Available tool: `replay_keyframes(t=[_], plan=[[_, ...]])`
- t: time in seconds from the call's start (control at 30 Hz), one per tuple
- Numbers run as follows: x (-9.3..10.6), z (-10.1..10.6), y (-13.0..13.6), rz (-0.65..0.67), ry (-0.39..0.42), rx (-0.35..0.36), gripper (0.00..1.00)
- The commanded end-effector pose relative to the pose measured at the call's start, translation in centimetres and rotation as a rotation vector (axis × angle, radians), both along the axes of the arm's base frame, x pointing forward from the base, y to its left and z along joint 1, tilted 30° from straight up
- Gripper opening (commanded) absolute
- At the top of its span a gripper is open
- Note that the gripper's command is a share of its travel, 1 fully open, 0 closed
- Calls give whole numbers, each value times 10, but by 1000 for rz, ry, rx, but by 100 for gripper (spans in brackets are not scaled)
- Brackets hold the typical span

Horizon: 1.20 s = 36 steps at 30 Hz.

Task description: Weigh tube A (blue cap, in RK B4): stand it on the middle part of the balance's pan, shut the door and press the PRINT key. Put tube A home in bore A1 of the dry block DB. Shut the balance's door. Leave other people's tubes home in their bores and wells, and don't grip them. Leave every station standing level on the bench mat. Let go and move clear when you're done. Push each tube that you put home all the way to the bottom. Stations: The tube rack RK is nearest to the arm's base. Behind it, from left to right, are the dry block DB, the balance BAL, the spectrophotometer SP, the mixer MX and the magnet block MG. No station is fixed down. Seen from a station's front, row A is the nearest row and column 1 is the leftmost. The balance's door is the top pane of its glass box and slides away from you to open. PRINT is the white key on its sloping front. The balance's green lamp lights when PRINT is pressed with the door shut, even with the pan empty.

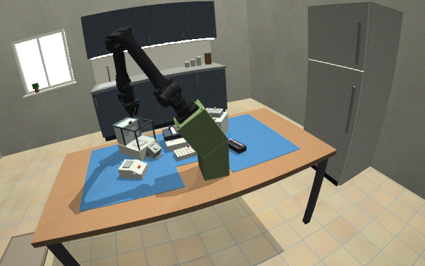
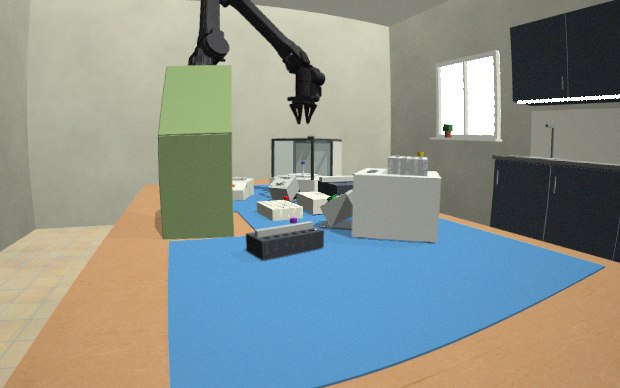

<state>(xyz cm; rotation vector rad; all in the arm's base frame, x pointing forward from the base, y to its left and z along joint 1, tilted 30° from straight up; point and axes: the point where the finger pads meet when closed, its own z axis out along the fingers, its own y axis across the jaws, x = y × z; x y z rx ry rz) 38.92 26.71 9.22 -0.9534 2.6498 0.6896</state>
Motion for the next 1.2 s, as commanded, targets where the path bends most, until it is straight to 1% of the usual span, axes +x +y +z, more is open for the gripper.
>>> replay_keyframes(t=[0.0,0.07,0.1,0.2,0.33,0.43,0.5,0.63,1.17], plan=[[-4,-15,9,11,15,-5,36],[-4,-15,9,11,15,-5,36],[0,-13,11,9,8,-2,36],[-3,-21,12,8,15,-7,36],[0,-23,17,8,8,-3,36],[-3,-31,18,8,15,-7,36],[0,-31,21,8,9,-3,36],[-1,-35,22,8,11,-5,36],[0,-57,34,8,12,-5,36]])
